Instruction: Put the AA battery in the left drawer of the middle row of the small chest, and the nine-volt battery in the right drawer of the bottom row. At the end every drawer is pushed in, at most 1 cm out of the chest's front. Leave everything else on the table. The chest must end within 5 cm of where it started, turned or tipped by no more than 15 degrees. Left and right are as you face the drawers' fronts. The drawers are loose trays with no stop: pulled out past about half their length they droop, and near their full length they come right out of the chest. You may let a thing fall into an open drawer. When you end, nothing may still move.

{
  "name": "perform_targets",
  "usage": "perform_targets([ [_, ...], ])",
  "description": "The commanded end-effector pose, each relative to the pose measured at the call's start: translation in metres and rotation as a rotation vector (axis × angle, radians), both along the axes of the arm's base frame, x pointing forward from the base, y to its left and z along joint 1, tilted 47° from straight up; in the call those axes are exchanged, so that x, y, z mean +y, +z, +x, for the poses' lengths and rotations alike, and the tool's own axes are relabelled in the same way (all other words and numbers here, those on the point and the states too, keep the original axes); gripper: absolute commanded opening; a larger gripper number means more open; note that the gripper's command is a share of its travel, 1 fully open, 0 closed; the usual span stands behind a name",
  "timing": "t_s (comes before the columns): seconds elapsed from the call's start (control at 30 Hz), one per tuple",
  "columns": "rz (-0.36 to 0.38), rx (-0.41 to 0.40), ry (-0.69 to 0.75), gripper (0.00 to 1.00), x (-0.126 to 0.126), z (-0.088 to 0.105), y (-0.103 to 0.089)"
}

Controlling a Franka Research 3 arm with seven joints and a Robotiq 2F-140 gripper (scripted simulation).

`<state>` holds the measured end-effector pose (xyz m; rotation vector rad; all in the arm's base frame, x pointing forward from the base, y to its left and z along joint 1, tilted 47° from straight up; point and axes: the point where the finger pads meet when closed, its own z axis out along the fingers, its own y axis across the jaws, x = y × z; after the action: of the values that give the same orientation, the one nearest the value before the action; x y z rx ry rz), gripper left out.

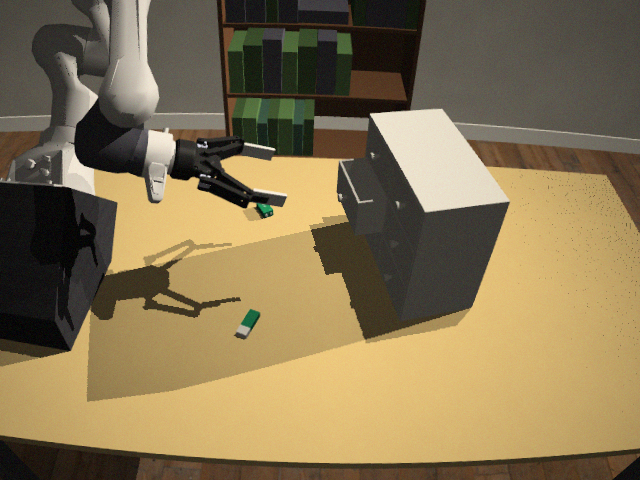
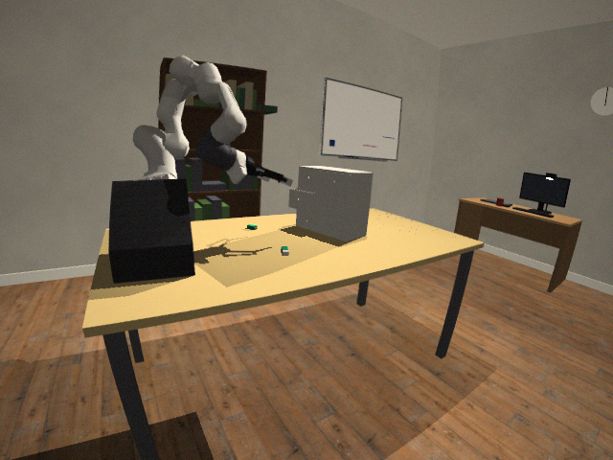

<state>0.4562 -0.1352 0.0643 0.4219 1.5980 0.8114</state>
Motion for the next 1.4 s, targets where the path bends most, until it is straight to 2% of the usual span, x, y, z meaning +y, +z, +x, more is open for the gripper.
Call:
perform_targets([
  [0.0,-0.011,-0.011,0.004,1.00,0.002,-0.002,0.002],
  [0.37,-0.012,-0.005,0.011,1.00,0.002,-0.002,0.002],
  [0.73,-0.023,0.038,0.055,1.00,0.000,-0.002,0.003],
  [0.97,-0.043,0.115,0.132,1.00,-0.002,-0.003,0.006],
  [1.23,-0.084,0.276,0.295,1.00,-0.008,-0.004,0.011],
  [1.3,-0.084,0.276,0.295,1.00,-0.008,-0.004,0.011],
  [1.37,-0.097,0.324,0.344,1.00,-0.009,-0.004,0.012],
])
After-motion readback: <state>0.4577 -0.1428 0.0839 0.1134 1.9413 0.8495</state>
